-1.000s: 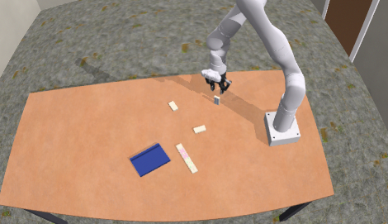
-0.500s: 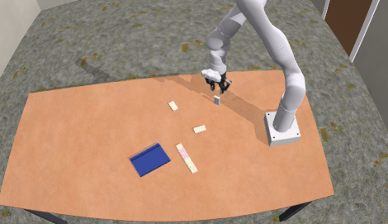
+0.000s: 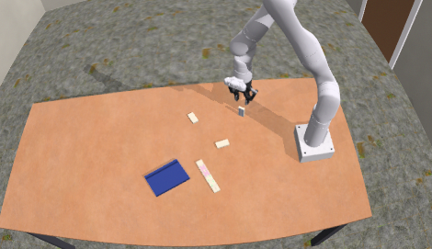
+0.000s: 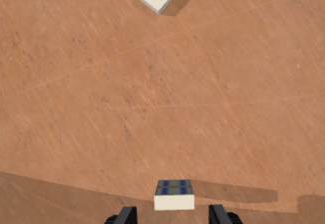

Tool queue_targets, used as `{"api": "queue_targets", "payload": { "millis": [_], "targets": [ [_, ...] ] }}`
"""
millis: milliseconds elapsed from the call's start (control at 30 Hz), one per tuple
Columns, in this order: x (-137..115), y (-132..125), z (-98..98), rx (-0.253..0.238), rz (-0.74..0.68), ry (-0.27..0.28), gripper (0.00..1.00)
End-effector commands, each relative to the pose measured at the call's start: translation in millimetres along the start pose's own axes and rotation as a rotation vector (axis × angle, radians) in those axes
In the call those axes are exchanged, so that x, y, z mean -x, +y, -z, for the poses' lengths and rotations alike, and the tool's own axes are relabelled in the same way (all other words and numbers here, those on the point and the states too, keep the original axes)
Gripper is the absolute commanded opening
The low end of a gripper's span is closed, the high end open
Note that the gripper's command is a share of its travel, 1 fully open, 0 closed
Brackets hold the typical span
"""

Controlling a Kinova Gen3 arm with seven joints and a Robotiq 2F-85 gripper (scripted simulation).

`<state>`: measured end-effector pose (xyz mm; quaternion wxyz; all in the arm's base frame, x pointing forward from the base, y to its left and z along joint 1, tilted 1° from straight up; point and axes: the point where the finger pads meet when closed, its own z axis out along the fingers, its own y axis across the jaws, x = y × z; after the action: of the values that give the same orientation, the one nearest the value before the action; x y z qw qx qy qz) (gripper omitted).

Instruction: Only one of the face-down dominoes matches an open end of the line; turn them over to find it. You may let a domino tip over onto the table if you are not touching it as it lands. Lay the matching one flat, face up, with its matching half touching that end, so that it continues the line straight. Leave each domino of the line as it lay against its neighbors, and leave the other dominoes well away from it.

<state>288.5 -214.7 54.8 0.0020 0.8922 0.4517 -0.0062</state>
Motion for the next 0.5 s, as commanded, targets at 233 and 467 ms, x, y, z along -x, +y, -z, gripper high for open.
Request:
{"api": "queue_targets", "payload": {
  "millis": [233,467],
  "targets": [
    [0.0,0.4,-0.4,0.001,0.0,0.0,0.49],
    [-0.1,0.5,-3.4,0.001,0.0,0.0,0.49]
  ]
}}
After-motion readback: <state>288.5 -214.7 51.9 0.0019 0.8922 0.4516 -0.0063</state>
